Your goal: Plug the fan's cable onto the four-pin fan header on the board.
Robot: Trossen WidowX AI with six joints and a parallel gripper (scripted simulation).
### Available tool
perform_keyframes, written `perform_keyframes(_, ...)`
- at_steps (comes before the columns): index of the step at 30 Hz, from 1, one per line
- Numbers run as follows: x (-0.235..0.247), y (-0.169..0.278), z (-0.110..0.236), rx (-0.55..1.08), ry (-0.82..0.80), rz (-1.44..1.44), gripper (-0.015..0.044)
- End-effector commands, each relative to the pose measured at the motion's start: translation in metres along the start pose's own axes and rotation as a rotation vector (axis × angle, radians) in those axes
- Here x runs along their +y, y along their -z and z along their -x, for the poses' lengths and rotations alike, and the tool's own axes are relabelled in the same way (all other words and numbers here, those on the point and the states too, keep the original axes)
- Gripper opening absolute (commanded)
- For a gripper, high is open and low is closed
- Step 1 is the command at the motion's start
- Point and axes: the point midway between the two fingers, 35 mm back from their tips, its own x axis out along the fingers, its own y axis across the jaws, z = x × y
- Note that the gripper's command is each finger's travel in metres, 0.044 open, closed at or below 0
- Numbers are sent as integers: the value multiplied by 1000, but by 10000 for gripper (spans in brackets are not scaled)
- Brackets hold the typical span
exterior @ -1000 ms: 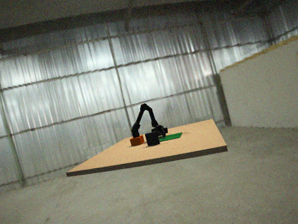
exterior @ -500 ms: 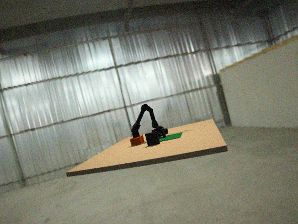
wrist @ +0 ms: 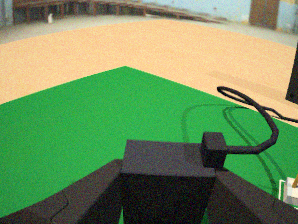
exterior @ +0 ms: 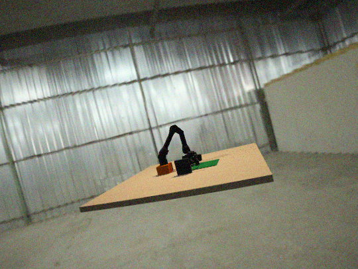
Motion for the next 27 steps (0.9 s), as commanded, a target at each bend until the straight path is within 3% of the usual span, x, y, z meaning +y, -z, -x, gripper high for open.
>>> perform_keyframes(1, 0, 0, 0, 0, 0, 1, 0)
perform_keyframes(26, 0, 0, 0, 0, 0, 1, 0)
perform_keyframes(27, 0, 0, 0, 0, 0, 0, 26)
